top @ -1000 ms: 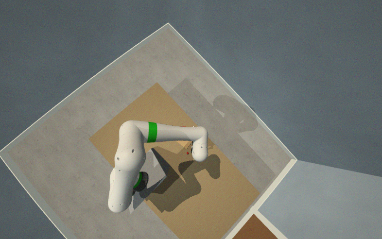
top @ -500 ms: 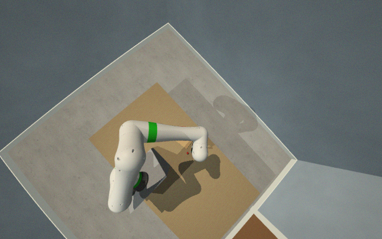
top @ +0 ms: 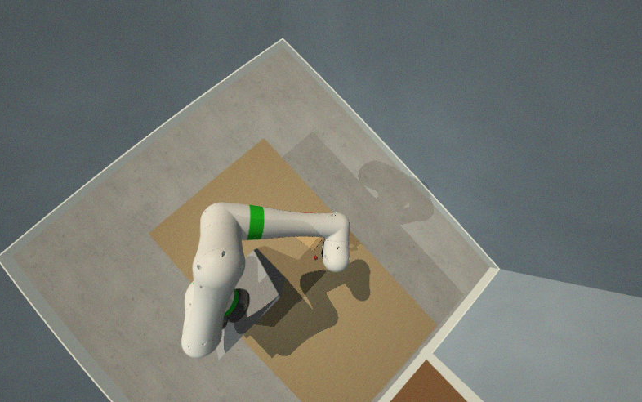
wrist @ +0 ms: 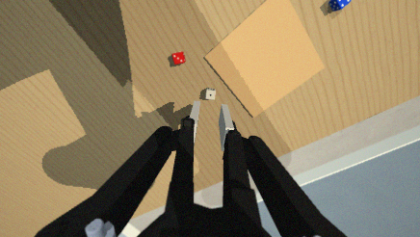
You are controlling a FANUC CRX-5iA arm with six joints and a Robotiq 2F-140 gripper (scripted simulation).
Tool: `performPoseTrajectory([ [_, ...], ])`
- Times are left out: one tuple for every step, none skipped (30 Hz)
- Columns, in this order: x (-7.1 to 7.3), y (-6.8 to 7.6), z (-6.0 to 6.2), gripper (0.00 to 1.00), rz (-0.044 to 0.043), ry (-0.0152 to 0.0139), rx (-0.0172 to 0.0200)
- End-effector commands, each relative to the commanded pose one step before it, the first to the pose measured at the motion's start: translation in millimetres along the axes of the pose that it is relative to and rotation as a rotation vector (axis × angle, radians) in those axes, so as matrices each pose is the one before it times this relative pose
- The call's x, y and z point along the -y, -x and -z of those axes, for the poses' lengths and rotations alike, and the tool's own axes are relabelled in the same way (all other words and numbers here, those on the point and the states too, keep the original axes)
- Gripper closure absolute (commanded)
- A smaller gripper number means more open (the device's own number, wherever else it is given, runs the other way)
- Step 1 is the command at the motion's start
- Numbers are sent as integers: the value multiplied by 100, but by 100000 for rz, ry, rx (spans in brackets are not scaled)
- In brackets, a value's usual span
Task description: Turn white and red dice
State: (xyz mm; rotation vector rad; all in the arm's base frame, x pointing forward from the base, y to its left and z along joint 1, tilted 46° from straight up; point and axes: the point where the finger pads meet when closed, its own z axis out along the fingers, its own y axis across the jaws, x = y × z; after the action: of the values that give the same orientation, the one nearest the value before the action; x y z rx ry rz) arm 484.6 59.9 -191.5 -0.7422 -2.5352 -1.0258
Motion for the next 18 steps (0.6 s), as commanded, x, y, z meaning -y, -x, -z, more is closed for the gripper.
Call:
performPoseTrajectory([
  [6, 21, 0, 81, -7, -9, 48],
  [0, 0, -19, 81, -1, -1, 0],
  [0, 0, -25, 81, -2, -1, 0],
  [0, 0, -32, 81, -2, -1, -1],
  [-1, 0, -40, 81, -3, -1, -1],
  [-1, 0, -48, 81, -4, -2, -1],
  [-1, 0, -56, 81, -4, -2, -1],
  [-1, 0, -64, 81, -5, -3, -1],
  [-1, 0, -73, 81, -6, -3, -1],
  [-1, 0, -81, 81, -7, -4, -1],
  [-1, 1, -92, 81, 0, 0, 0],
  [-1, 1, -100, 81, 0, 0, 0],
  [0, 0, 0, 81, 0, 0, 0],
  [0, 0, 0, 81, 0, 0, 0],
  [-1, 1, -109, 81, 0, 0, 0],
  [-1, 0, -116, 81, 0, 0, 0],
  [-2, 1, -123, 81, 0, 0, 0],
  [-2, 1, -130, 81, 0, 0, 0],
])
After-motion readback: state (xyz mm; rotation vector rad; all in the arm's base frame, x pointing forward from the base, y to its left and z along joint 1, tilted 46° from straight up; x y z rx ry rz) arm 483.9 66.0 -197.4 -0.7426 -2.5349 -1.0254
